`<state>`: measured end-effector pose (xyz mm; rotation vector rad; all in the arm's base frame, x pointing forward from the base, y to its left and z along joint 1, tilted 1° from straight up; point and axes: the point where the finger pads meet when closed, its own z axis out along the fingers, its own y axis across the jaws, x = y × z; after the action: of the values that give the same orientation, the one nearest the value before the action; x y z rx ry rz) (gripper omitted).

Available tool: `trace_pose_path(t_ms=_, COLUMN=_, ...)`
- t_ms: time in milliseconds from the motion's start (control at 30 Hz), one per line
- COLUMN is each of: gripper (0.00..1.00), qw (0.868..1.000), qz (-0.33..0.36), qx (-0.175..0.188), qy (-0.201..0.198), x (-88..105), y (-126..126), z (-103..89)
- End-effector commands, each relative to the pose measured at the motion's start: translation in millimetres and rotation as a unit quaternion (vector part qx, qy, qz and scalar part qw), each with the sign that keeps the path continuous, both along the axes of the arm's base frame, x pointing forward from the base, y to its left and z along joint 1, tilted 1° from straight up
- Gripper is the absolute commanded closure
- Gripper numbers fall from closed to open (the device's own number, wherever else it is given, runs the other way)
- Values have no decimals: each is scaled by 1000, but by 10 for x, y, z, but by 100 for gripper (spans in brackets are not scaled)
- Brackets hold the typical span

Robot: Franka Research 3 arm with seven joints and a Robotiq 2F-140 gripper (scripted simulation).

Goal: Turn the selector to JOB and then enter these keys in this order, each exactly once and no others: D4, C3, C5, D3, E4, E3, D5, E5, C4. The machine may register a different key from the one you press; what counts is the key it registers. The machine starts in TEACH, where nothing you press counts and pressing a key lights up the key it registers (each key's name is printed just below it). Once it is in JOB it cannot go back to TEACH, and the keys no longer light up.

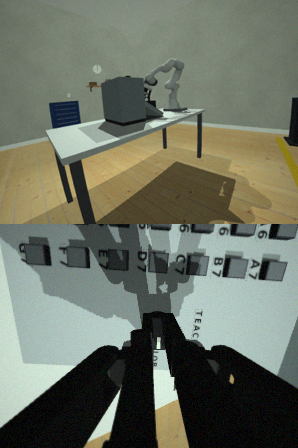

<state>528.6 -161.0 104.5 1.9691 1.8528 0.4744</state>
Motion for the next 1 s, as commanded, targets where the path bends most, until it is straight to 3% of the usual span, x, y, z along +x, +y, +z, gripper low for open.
trace_pose_path(t_ms=0, gripper=90, qw=999, qz=-48, qx=24, qy=5, x=3, y=-9, z=2)
trace_pose_path(t_ms=967, gripper=90, qw=998, qz=-54, qx=27, qy=4, x=3, y=-9, z=2)
